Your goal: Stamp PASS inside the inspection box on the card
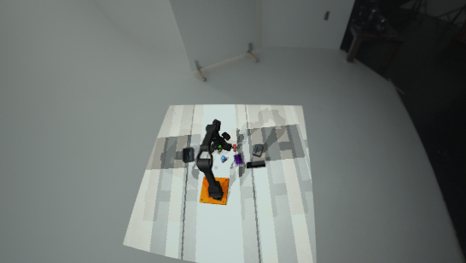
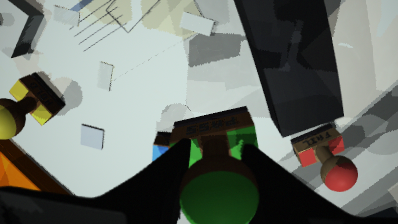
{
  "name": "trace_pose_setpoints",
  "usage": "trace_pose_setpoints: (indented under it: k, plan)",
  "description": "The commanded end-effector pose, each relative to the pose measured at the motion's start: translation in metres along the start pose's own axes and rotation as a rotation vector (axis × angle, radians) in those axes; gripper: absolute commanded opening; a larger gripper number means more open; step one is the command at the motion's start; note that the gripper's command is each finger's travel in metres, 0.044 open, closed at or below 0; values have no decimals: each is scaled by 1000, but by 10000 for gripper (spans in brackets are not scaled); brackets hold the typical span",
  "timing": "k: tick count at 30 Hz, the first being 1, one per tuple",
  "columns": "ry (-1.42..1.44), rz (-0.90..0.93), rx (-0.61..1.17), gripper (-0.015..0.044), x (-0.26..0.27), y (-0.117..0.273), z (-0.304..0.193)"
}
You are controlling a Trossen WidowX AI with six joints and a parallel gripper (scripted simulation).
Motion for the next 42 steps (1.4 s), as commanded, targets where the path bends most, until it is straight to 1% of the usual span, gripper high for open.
trace_pose_setpoints:
  k: [1, 12, 42]
  plan:
    - [144, 0, -9, 0, 13, 1, 22]
    - [490, 2, -21, 0, 53, 2, 71]
    - [495, 2, -24, 0, 53, -15, 73]
Point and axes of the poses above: the point midway between the two fingers, 35 mm back from their tips, its own y axis back along the fingers, its own x axis across the jaws, z = x × y, the point moved 4 cm from there along y, back along the fingers, and after that the axes turned 7 degrees about y, right-handed, at the moved point
